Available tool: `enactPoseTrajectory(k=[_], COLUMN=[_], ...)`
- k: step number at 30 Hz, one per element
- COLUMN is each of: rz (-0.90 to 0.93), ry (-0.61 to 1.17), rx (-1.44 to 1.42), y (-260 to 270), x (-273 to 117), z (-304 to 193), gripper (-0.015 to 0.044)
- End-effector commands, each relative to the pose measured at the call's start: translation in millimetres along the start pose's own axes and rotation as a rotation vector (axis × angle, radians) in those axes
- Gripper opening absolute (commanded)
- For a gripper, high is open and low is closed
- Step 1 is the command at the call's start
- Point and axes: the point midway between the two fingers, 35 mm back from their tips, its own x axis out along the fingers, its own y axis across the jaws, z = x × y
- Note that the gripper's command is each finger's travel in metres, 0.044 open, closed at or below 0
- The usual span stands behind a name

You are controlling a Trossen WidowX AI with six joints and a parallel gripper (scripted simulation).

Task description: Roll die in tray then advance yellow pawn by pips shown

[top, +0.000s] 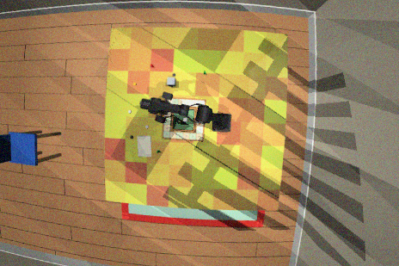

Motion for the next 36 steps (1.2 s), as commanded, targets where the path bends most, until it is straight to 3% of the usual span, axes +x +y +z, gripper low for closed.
enactPoseTrajectory(k=[1, 10, 20, 24, 27, 31, 36], rz=[0.003, 0.002, 0.000, 0.003, 0.003, 0.003, 0.005], ry=[0.010, 0.010, -0.001, 0.009, 0.010, 0.010, 0.015], rx=[0.003, 0.003, 0.002, 0.003, 0.003, -0.006, -0.077], y=[0.5, 0.5, 0.0, -0.1, -0.1, 2.3, 15.6], x=[8.9, 17.7, 8.9, -34.9, -37.7, -44.0, -83.2], z=[-2.0, -2.2, 0.2, 0.6, 0.4, -6.9, -65.0], gripper=[0.0000, 0.0000, 0.0263, 0.0368, 0.0440, 0.0440, 0.0440])
